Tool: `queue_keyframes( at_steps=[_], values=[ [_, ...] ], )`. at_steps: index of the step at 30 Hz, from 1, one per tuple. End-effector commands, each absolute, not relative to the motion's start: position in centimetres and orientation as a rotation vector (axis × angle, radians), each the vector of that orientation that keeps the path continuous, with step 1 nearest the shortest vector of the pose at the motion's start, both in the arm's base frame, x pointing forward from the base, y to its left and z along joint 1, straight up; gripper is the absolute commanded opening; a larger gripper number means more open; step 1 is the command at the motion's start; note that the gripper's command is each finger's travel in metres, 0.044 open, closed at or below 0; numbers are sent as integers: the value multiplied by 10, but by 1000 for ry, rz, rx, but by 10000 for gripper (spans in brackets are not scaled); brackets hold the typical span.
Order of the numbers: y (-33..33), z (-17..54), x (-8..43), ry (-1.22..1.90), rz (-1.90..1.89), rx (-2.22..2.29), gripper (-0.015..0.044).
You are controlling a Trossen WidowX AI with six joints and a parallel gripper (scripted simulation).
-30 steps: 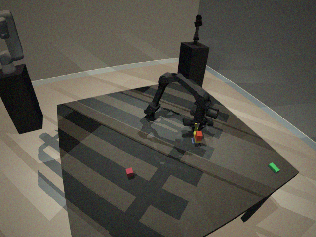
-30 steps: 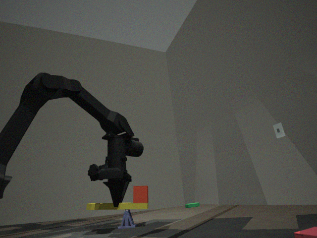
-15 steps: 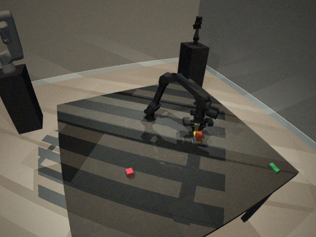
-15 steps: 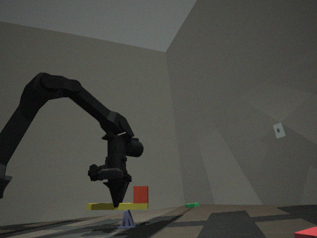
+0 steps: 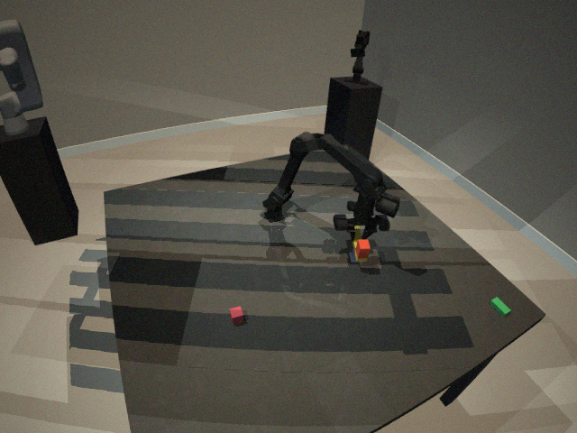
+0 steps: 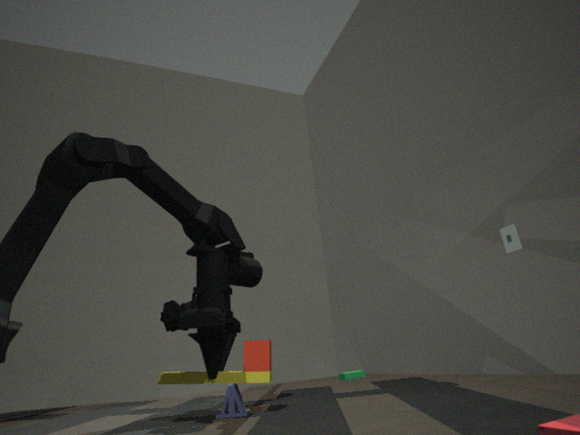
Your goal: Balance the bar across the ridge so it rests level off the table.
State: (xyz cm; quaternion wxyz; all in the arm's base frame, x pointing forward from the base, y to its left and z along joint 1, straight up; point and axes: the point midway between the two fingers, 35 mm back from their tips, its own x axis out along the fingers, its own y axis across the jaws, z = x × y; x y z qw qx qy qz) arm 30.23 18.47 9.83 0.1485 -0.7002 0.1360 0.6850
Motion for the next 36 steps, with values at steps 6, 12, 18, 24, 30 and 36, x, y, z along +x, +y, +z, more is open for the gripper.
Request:
queue_keyframes(
  at_steps=[6, 12, 18, 24, 30, 36],
  values=[
    [185, 97, 302, 384, 1973, -2015, 0],
    [185, 96, 302, 384, 1973, -2015, 0],
    [185, 96, 302, 384, 1973, -2015, 0],
    [185, 95, 302, 384, 1973, -2015, 0],
    [185, 95, 302, 384, 1973, -2015, 0],
    [185, 94, 302, 384, 1973, -2015, 0]
  ],
)
